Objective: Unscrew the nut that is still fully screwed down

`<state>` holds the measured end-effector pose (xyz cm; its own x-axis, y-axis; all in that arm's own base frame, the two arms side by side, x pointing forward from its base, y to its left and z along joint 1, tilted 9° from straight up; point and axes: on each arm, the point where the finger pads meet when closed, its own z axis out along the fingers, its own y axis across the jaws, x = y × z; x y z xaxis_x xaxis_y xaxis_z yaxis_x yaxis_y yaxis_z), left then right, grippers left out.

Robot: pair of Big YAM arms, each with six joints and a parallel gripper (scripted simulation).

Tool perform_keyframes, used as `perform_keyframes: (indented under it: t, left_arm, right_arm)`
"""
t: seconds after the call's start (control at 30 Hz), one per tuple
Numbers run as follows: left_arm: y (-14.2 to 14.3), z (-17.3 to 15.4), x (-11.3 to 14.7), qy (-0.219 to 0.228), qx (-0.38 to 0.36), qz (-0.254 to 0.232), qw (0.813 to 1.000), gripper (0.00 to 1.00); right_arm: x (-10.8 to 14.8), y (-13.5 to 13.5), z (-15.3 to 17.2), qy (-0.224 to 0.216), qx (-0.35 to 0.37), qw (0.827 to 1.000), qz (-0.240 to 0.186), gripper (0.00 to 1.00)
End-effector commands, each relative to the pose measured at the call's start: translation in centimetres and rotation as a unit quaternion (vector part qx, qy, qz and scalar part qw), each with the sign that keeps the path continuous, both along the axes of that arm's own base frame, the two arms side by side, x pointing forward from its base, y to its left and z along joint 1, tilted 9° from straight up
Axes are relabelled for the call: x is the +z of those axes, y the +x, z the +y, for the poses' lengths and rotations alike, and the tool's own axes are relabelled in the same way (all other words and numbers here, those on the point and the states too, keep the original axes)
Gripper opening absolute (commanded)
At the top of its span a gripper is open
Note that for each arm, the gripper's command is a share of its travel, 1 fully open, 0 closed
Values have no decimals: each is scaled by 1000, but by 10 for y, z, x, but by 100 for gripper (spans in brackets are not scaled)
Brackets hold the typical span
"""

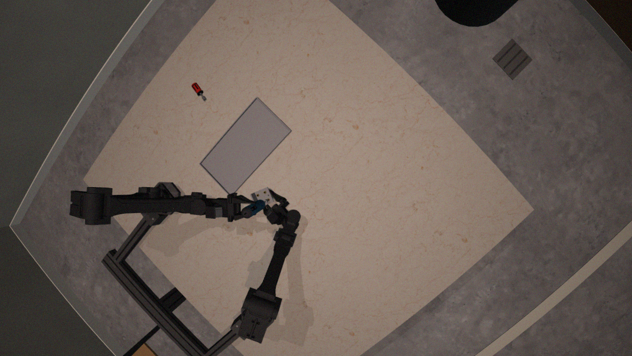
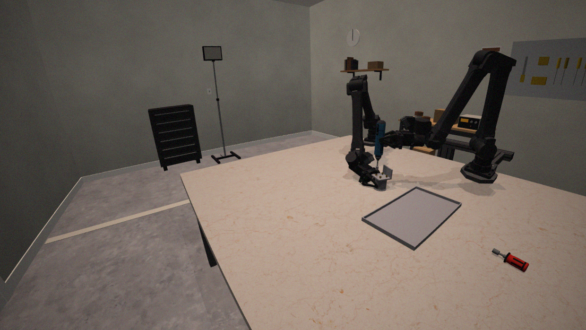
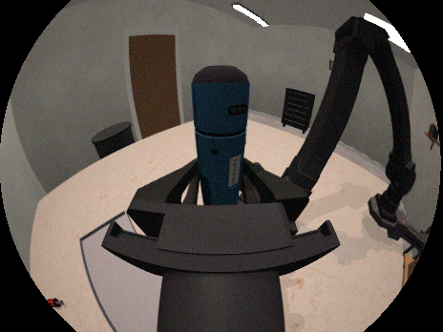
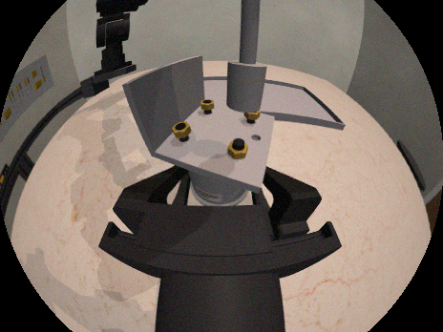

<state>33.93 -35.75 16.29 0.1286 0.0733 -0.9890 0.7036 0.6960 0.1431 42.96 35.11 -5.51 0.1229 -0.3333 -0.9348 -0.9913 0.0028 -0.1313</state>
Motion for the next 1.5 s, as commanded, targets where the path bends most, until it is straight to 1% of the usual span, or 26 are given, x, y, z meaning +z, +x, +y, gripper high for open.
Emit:
perform_keyframes:
  t: [0.0,0.2,0.23,0.5,0.6,0.67,0.77,0.83,1.07,1.17,1.23,1.47]
  left_arm:
    - [4,1,14,-25,2,-13,1000,42]
    - [4,1,14,-25,2,-13,1000,42]
    - [5,2,7,-20,2,-8,1000,42]
    - [4,4,-2,-18,3,-6,1000,42]
    - [6,2,-1,-21,2,-9,1000,42]
    - [3,1,14,-33,-1,-20,999,42]
    - [3,1,14,-33,-1,-20,999,42]
    - [5,1,-2,-22,1,-9,1000,42]
    - [6,2,-8,-20,1,-8,1000,42]
    - [6,3,-6,-23,2,-11,1000,42]
    - [6,3,1,-28,2,-16,999,42]
    - [5,3,3,-30,1,-18,999,42]
  right_arm:
    - [8,6,4,6,0,1000,-12,59]
    - [8,6,4,6,0,1000,-12,59]
    - [8,6,4,6,0,1000,-12,59]
    - [8,6,4,6,0,1000,-12,59]
    - [8,6,4,6,0,1000,-12,59]
    - [8,6,4,6,0,1000,-12,59]
    - [8,6,4,6,0,1000,-12,59]
    - [8,6,4,6,0,1000,-12,59]
    - [8,6,4,6,0,1000,-12,59]
    - [8,6,4,6,0,1000,-12,59]
    - [8,6,4,6,0,1000,-12,59]
    - [8,6,4,6,0,1000,-12,59]
